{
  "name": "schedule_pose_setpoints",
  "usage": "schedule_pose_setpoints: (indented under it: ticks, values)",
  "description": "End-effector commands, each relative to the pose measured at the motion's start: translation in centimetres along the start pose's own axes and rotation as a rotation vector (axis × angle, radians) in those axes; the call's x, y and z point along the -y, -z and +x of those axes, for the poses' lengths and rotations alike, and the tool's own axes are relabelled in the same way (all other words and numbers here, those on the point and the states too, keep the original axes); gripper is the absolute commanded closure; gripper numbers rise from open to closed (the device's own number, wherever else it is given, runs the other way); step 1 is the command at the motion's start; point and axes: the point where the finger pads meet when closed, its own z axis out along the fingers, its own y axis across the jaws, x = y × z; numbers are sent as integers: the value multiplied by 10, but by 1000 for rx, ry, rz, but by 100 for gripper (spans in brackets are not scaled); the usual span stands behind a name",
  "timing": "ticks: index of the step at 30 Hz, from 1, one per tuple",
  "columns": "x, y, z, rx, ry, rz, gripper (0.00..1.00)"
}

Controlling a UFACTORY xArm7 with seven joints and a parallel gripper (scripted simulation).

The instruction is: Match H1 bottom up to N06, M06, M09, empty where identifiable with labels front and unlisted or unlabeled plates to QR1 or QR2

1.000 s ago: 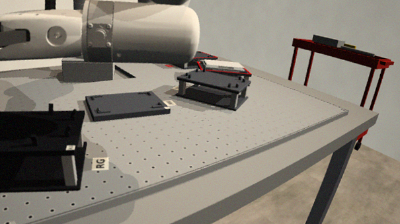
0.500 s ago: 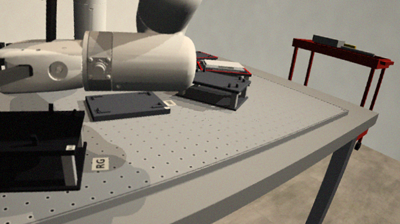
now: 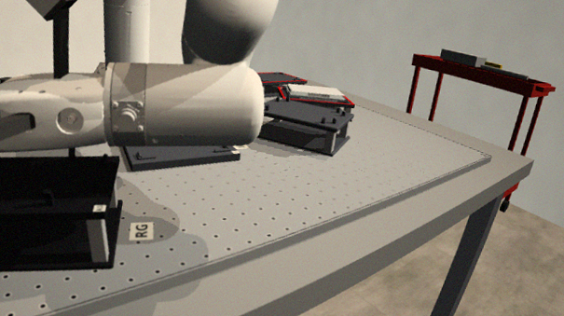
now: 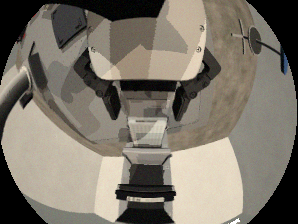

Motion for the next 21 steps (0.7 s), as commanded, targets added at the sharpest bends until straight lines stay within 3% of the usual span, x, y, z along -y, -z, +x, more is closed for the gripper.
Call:
schedule_pose_setpoints:
  ticks: [1,6,21]
  values:
    - [1,-6,1,0,-3,0,0]
    - [1,-19,1,0,-3,0,0]
    - [1,-20,1,0,-3,0,0]
